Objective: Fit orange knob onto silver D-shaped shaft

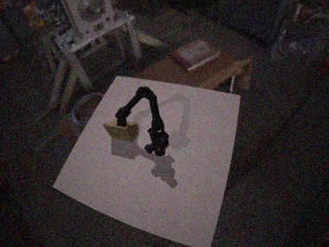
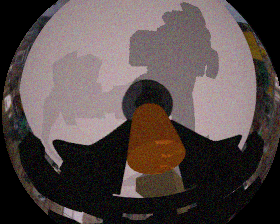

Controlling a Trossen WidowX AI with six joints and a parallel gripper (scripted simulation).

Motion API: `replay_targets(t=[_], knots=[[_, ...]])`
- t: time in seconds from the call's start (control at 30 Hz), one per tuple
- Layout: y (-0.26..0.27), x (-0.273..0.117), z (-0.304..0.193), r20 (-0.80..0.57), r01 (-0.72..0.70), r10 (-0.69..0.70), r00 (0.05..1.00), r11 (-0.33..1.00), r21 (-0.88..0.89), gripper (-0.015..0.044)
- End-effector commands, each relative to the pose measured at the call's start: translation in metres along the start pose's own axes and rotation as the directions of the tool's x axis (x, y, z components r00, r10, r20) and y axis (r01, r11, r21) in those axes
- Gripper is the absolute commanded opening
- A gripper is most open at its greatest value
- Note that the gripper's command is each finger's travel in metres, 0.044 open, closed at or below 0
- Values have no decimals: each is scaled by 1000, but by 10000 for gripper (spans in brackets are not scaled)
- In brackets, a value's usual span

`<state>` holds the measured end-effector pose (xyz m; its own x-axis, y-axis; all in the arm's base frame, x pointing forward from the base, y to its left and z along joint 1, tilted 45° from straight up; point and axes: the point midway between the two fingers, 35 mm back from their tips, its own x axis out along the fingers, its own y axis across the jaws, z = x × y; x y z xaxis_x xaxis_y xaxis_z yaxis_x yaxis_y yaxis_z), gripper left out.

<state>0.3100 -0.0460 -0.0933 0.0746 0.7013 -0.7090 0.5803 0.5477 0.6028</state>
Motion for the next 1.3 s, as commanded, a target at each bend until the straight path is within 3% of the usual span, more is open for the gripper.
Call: replay_targets(t=[0.0, 0.1, 1.27], knots=[[0, 0, 0, -1, -1, 1, 1000, 996, -93, 0], [-1, 2, -1, -1, -2, 1, 1000, 984, -176, 0], [0, 8, -1, -1, -2, 2, 1000, 978, -211, 0]])
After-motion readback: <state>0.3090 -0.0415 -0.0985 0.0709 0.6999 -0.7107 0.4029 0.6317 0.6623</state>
